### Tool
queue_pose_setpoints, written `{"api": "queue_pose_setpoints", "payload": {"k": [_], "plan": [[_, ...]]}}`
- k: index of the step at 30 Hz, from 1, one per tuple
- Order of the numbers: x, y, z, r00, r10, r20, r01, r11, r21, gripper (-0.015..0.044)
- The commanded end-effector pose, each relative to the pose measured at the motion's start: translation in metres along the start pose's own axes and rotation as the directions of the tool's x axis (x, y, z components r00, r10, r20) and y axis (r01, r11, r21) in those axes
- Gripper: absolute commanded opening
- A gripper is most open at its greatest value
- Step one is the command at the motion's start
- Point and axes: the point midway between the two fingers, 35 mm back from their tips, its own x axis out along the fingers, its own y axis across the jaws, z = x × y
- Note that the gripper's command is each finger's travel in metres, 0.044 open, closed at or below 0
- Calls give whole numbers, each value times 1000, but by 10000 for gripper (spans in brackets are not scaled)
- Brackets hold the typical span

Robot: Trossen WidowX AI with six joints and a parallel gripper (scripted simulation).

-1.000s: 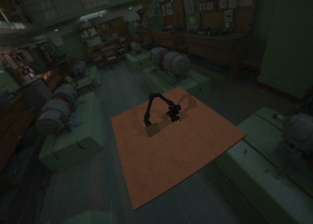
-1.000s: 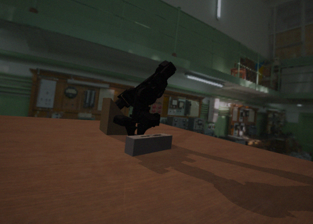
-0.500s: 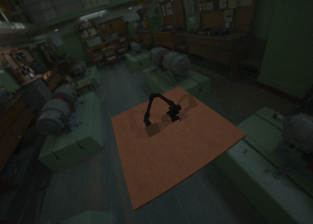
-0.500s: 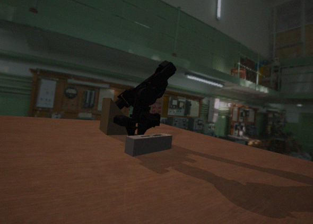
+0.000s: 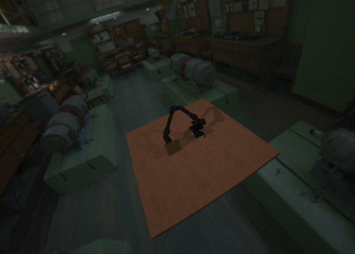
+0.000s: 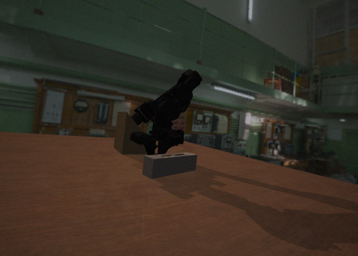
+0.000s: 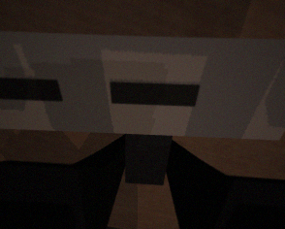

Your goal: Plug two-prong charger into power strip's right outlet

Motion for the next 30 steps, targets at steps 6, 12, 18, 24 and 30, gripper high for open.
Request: {"api": "queue_pose_setpoints", "payload": {"k": [6,12,18,24,30], "plan": [[-1,1,15,1000,-6,24,6,1000,-25,0],[-1,1,18,1000,-6,24,6,1000,-25,0],[-1,1,19,1000,-6,24,6,1000,-25,0],[0,1,18,1000,-6,24,6,1000,-25,0],[-1,1,17,1000,-6,24,6,1000,-25,0]]}}
